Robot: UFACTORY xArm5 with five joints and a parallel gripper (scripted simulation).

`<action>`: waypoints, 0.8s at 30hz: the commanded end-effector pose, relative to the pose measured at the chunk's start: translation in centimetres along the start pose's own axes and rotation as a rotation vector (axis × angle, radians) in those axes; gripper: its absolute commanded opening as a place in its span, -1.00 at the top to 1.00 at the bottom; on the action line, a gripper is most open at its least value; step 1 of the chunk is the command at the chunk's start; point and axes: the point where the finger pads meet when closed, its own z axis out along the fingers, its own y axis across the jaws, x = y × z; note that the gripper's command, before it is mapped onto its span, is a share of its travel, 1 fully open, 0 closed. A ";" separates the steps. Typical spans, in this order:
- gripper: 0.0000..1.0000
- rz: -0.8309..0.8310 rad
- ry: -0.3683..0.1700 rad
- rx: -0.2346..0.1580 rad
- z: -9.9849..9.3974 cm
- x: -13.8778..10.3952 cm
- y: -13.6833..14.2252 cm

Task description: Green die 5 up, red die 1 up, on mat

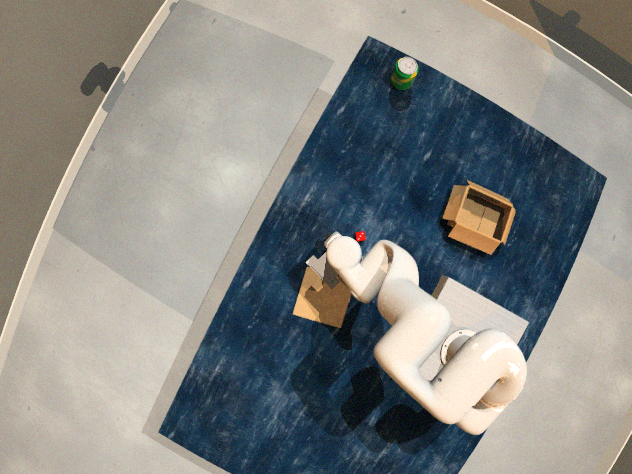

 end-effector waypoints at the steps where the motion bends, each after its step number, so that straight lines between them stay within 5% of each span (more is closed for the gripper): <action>1: 0.58 0.000 0.000 -0.003 -1.3 0.0 0.1; 12: 0.58 0.000 0.000 -0.003 -8.7 -0.2 0.1; 24: 0.58 0.000 0.000 -0.003 -9.4 -0.2 0.1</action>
